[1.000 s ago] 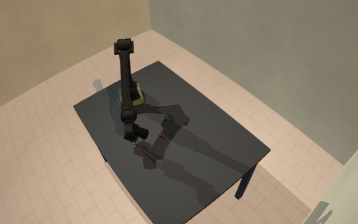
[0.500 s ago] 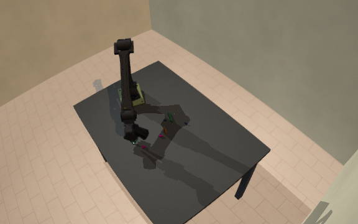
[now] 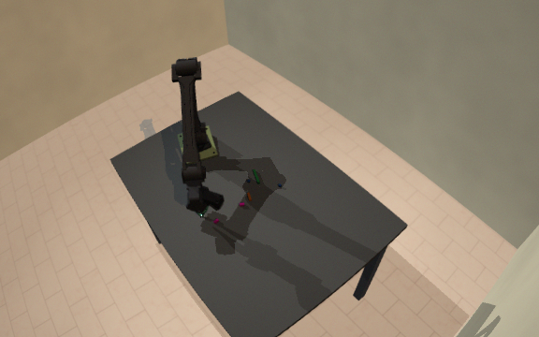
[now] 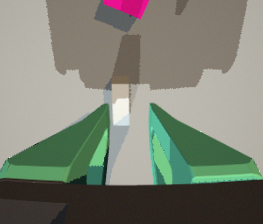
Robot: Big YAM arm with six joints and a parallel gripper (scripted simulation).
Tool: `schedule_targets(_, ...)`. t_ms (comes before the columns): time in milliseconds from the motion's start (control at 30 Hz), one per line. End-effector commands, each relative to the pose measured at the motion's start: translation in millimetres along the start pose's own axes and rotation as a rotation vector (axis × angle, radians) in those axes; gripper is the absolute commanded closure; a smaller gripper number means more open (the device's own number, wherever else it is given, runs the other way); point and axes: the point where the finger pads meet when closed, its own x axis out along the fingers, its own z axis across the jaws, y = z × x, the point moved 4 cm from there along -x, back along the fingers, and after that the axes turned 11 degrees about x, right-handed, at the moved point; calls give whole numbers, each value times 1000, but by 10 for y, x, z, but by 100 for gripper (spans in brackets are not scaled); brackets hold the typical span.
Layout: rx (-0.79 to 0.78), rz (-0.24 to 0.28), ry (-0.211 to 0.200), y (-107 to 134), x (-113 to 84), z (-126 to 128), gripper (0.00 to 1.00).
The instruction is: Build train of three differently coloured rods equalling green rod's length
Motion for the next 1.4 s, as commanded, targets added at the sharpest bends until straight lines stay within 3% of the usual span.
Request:
schedule_targets(0, 3, -5, 2, -18, 15, 40, 77)
schedule_targets(400, 5, -18, 23, 18, -54, 5, 77)
schedule_targets(1367, -4, -10, 12, 92, -21, 32, 77)
